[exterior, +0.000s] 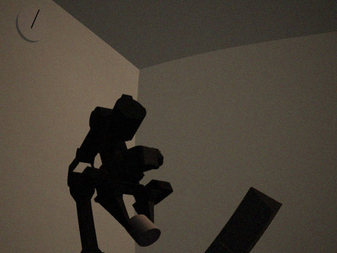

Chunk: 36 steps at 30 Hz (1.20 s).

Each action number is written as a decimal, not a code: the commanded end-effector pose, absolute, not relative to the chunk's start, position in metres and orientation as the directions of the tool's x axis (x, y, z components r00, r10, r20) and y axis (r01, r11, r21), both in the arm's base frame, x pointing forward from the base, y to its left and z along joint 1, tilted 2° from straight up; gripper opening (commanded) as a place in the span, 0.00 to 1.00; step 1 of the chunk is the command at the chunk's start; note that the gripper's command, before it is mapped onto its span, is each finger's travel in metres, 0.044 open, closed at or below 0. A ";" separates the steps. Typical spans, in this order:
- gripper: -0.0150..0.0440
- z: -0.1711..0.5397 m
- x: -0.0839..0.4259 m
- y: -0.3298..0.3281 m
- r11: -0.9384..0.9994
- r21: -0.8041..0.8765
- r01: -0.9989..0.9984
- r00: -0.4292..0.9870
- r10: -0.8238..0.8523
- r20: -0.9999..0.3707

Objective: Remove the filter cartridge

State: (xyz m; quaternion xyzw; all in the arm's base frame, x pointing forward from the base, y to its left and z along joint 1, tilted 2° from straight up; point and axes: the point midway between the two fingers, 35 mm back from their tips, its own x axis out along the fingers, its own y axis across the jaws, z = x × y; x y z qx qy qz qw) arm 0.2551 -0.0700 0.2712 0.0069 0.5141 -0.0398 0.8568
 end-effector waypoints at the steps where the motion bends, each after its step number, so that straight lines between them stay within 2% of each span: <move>1: 0.25 0.270 0.249 -0.089 0.983 -0.034 0.181 0.466 -0.116 -0.877; 13: 0.25 0.263 0.220 -0.147 0.866 -0.037 0.498 0.411 -0.274 -0.870; 25: 0.25 0.256 0.177 -0.198 0.648 -0.043 0.761 0.303 -0.414 -0.858; 36: 0.25 0.248 0.159 -0.215 0.558 -0.044 0.828 0.259 -0.450 -0.854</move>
